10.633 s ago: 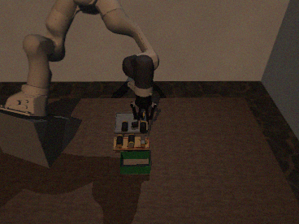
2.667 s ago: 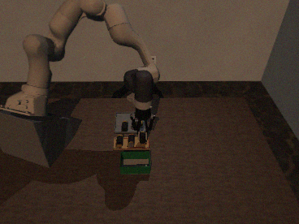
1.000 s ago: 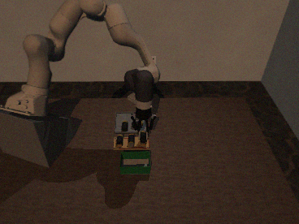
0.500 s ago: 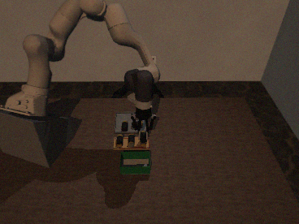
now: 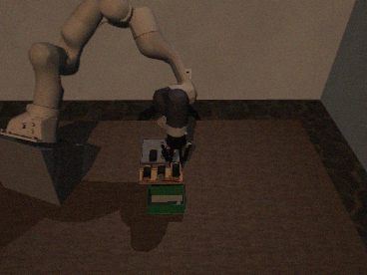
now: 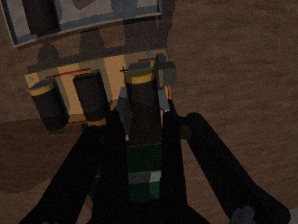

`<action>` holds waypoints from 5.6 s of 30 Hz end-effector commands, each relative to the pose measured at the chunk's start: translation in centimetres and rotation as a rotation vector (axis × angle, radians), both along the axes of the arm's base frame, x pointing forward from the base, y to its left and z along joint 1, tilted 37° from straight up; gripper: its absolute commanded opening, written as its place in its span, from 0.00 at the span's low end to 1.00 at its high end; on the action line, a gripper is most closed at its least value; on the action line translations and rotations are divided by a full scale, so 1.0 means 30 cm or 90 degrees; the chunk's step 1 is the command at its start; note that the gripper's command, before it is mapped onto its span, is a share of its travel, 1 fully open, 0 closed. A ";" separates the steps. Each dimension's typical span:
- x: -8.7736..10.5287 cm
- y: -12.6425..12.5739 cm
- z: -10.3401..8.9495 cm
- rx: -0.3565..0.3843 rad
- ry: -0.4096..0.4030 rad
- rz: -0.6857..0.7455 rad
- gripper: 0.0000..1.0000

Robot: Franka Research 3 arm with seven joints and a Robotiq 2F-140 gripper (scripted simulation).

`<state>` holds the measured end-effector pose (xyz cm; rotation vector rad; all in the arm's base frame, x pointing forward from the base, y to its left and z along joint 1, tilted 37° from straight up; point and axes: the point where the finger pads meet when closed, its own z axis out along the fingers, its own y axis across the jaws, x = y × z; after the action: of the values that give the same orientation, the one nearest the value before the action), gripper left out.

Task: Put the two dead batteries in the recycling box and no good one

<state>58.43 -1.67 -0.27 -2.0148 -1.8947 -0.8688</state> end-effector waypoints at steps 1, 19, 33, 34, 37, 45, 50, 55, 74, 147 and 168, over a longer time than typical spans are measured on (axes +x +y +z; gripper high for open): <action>0.011 0.006 -0.017 -0.004 -0.004 -0.001 0.16; 0.022 0.028 -0.048 -0.004 -0.004 -0.001 0.16; 0.022 0.028 -0.048 -0.004 -0.004 -0.001 0.29; 0.022 0.028 -0.048 -0.004 -0.004 -0.001 0.29; 0.022 0.028 -0.048 -0.004 -0.004 -0.001 0.29; 0.022 0.028 -0.048 -0.004 -0.004 -0.001 0.29; 0.021 0.027 -0.048 -0.004 -0.004 -0.001 0.29; 0.014 0.012 -0.025 -0.004 -0.004 -0.001 0.29; -0.034 -0.091 0.124 -0.004 -0.004 -0.001 0.29; -0.498 -0.107 0.140 -0.004 -0.004 -0.001 0.29; -0.494 -0.098 0.127 -0.004 -0.004 0.000 0.29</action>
<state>43.53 -4.76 3.87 -2.0207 -1.8946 -0.8699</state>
